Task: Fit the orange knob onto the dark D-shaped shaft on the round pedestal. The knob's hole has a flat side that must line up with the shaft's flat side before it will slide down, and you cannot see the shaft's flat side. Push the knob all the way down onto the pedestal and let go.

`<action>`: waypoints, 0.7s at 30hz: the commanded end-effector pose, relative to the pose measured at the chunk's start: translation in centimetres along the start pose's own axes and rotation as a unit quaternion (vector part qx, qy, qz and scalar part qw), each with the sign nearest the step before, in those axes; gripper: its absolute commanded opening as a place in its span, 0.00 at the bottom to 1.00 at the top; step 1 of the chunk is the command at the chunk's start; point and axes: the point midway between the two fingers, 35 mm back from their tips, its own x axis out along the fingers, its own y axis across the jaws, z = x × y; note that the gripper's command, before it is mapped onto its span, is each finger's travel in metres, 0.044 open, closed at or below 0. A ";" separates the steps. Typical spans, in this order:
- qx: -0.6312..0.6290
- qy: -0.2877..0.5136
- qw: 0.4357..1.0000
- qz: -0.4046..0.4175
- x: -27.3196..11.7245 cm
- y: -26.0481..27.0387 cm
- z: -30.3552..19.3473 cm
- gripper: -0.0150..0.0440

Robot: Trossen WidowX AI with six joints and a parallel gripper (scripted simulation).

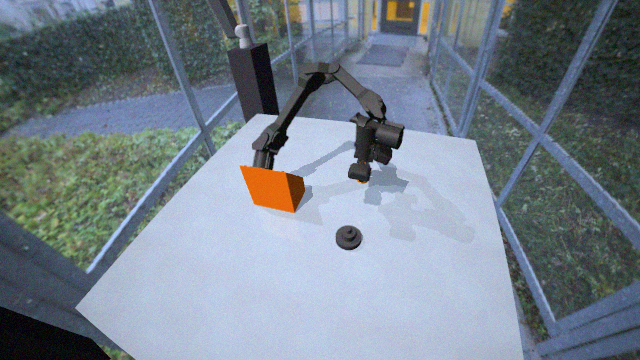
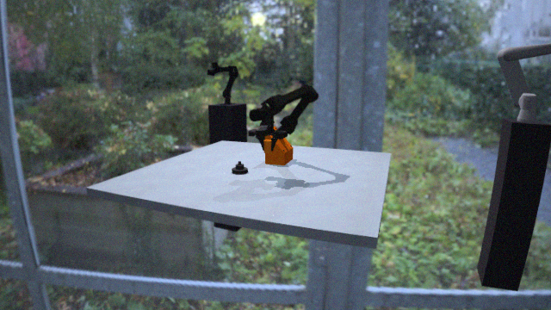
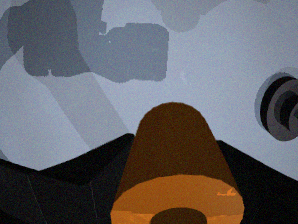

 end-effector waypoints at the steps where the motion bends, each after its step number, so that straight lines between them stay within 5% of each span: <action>1: -0.006 -0.006 1.000 -0.002 -0.1 -1.2 0.3 0.25; 21: -0.001 -0.006 1.000 -0.005 1.1 -7.6 0.7 0.25</action>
